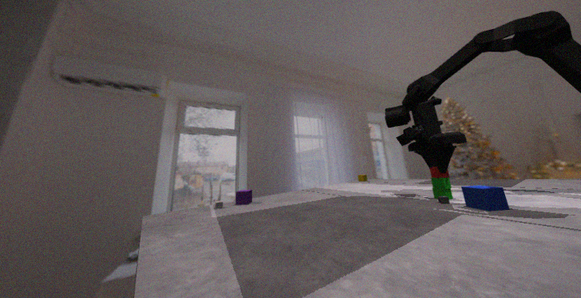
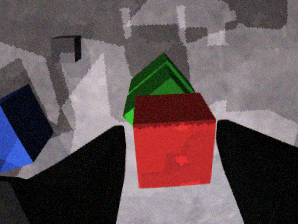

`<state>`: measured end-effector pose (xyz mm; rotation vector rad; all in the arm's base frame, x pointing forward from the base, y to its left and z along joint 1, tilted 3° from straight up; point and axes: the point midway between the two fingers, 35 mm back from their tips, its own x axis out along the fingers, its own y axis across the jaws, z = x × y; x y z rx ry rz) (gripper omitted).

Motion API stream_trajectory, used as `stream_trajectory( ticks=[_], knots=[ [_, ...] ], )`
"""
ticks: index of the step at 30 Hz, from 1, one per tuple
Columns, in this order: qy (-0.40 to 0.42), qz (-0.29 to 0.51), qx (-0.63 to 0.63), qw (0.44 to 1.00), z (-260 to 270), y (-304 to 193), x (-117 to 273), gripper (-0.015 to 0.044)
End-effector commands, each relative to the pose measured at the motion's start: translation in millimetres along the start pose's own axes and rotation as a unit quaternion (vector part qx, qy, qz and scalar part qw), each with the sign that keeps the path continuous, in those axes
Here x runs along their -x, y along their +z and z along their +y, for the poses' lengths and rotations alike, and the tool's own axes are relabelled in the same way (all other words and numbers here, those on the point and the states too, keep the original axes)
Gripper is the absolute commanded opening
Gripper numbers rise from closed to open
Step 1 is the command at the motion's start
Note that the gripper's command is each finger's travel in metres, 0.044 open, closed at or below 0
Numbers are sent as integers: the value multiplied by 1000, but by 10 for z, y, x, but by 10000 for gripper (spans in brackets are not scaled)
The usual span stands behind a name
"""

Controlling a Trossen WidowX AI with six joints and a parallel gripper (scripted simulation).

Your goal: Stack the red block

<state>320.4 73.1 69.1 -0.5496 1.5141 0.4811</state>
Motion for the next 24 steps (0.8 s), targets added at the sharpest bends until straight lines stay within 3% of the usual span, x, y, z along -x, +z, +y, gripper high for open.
stream_trajectory(
  ticks=[1, 7, 24],
  knots=[
    [0, 1, 0, 1000, 1, -4, -9, 289],
    [0, 1, 0, 1000, 1, -4, -9, 440],
    [0, 1, 0, 1000, 1, -4, -9, 440]
  ],
)
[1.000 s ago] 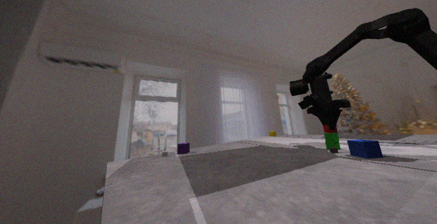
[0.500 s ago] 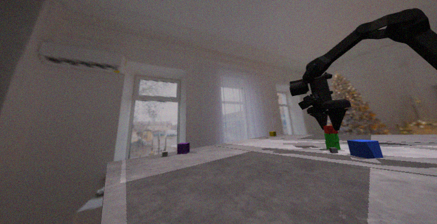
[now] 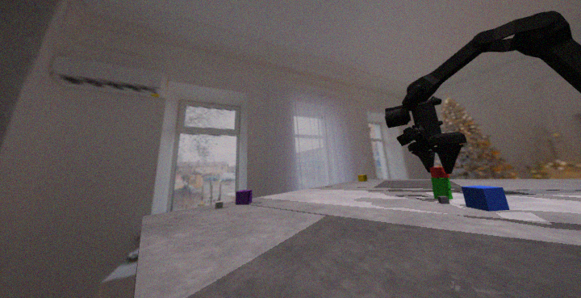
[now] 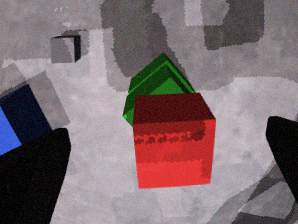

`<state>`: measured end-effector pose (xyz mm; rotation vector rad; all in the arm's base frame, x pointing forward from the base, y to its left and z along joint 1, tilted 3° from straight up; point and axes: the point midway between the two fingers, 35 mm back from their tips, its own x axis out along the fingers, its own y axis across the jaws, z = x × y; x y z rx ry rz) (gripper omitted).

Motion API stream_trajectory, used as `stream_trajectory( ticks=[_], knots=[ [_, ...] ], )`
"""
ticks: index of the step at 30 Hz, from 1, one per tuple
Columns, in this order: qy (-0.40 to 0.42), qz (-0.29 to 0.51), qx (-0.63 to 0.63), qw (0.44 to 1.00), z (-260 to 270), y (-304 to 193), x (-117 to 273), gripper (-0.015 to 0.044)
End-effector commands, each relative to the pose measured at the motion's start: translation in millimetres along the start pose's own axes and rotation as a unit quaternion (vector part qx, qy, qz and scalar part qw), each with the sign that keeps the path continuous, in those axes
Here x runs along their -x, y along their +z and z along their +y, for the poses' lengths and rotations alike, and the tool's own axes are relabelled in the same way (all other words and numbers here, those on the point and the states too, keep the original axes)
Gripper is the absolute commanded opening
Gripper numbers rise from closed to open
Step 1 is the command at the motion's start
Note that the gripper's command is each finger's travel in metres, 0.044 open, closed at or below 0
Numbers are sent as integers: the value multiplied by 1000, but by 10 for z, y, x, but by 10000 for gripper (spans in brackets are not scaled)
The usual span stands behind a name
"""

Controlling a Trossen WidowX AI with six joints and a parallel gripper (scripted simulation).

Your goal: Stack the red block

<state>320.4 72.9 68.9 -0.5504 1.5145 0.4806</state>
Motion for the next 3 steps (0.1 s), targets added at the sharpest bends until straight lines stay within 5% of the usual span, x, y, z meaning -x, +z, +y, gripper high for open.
stream_trajectory(
  ticks=[1, 3],
  knots=[
    [0, 1, 0, 1000, 2, -3, -7, 440],
    [0, 1, 0, 1000, 2, -3, -7, 440]
  ],
)
